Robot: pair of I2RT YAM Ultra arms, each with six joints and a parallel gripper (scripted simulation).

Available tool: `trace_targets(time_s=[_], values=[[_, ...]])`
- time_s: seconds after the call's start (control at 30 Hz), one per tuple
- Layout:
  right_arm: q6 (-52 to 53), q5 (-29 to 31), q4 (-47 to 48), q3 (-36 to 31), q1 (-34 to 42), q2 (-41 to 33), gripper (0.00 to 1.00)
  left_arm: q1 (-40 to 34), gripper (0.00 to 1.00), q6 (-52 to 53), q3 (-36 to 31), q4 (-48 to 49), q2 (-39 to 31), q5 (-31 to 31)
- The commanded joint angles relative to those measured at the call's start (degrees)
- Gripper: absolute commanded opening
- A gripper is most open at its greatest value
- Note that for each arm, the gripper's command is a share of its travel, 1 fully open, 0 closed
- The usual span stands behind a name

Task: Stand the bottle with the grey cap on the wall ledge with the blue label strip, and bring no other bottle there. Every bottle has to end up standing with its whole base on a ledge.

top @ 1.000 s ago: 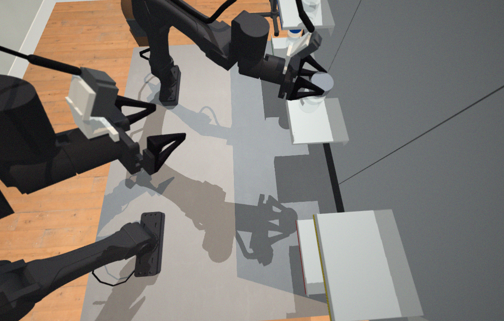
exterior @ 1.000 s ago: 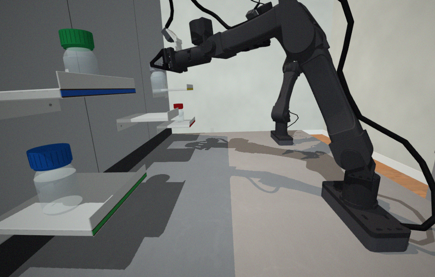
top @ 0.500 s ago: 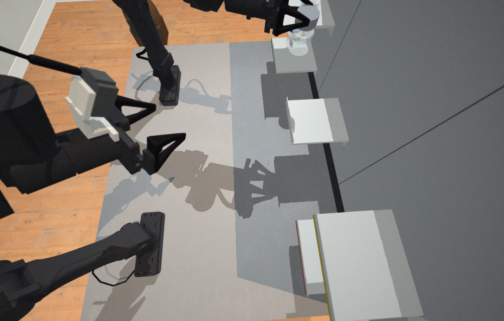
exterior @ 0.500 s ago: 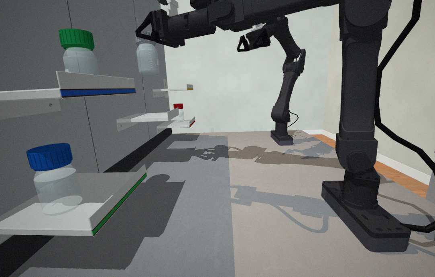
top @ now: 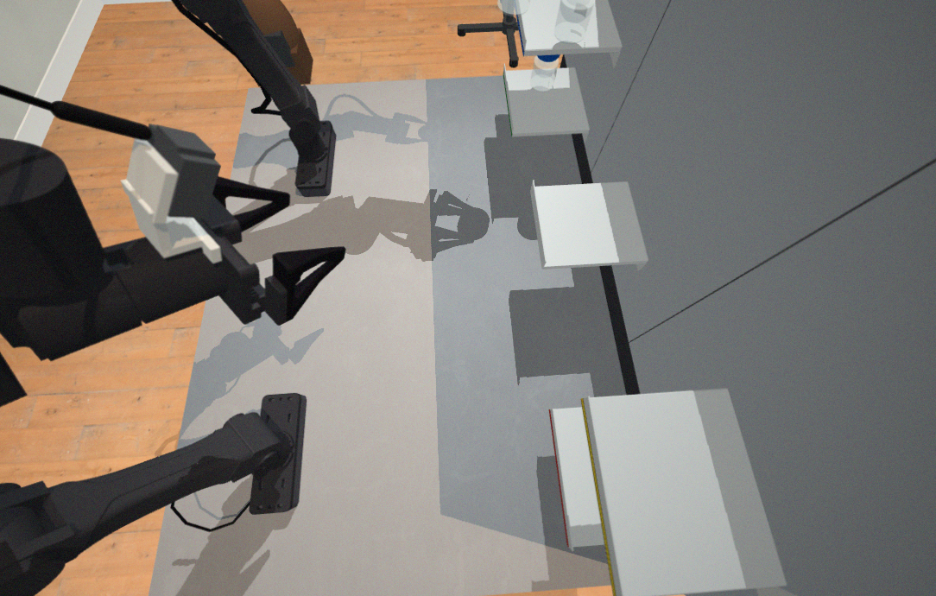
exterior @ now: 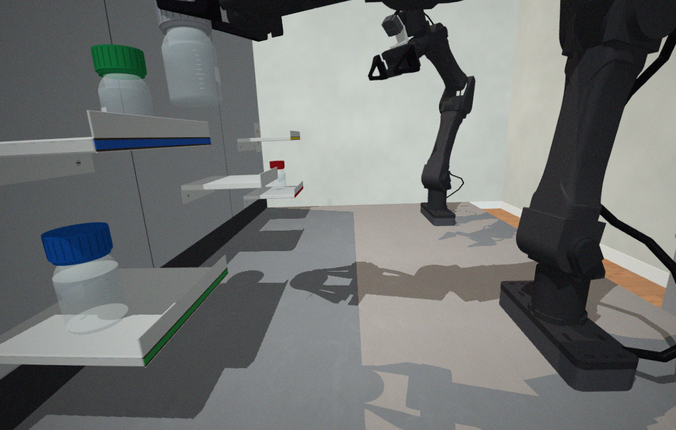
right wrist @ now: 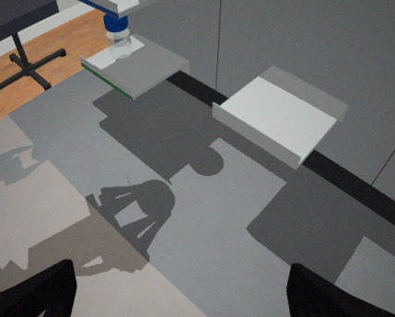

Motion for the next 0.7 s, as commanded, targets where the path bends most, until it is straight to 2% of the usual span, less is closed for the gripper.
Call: trace_targets(time_s=[0.0,0.2,0.47,0.53,0.67], values=[[0.1,0.1,-1.0,0.9,0.3,0.2,0.89,5.4,0.49,0.2,1.7,3.1,-0.4,10.6],[0.1,0.1,-1.0,0.9,0.3,0.2,0.89,13.6,0.49,1.0,3.3,1.7,1.7,16.5],[0.1,0.1,-1.0,0.9,0.3,0.2,0.89,15.2,0.49,1.0,4.8,1.6,1.9,17.0],[0.1,0.1,-1.0,0.9,0.3,0.2,0.89,15.1,0.49,0.7,5.0,1.7,2.0,15.5],[0.1,0.1,-1.0,0.9,0.3,0.2,0.89,13.5,0.49,-0.9,3.3,0.9,0.1,6.0]])
